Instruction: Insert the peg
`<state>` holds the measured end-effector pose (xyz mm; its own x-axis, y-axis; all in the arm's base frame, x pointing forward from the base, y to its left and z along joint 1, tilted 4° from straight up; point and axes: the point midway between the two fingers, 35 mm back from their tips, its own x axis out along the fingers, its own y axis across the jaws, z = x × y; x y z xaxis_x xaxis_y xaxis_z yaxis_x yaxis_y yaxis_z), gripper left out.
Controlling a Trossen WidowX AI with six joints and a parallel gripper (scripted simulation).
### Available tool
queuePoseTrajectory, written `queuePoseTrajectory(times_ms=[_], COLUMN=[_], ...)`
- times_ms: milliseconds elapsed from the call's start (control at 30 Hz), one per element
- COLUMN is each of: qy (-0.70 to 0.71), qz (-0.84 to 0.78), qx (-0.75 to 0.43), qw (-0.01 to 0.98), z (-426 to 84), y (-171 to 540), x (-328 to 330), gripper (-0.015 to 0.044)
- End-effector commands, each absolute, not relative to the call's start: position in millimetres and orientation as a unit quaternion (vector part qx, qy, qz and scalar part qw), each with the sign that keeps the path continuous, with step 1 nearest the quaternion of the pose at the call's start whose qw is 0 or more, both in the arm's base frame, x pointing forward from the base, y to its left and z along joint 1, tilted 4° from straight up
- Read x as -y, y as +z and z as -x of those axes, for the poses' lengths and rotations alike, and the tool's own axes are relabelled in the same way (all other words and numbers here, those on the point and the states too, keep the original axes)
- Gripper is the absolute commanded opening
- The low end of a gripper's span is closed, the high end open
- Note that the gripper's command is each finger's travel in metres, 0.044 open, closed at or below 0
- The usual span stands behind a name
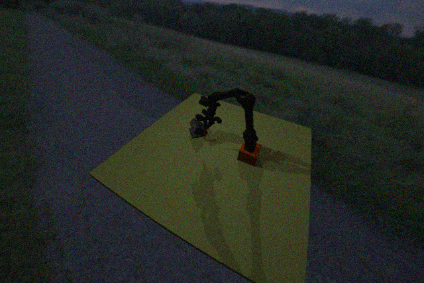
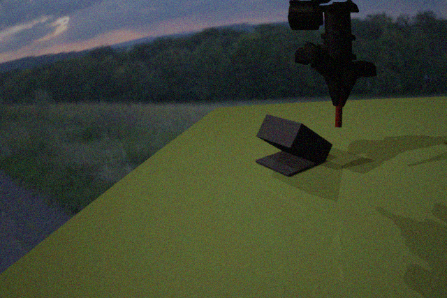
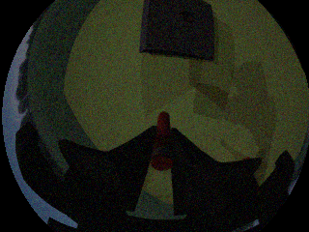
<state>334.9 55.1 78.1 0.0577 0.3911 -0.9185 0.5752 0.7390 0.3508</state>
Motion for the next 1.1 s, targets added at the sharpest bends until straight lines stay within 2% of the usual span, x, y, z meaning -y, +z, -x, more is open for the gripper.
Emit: queuePoseTrajectory(times_ms=[0, 1067], qy=[-0.078, -0.119], qz=[-0.369, -0.48], qx=[-0.68, -0.643], qw=[0.628, 0.585], z=[-339.2, -364.2], y=[77.8, 81.8], x=[-51.0, -6.2], gripper=[0.0, 0.0])
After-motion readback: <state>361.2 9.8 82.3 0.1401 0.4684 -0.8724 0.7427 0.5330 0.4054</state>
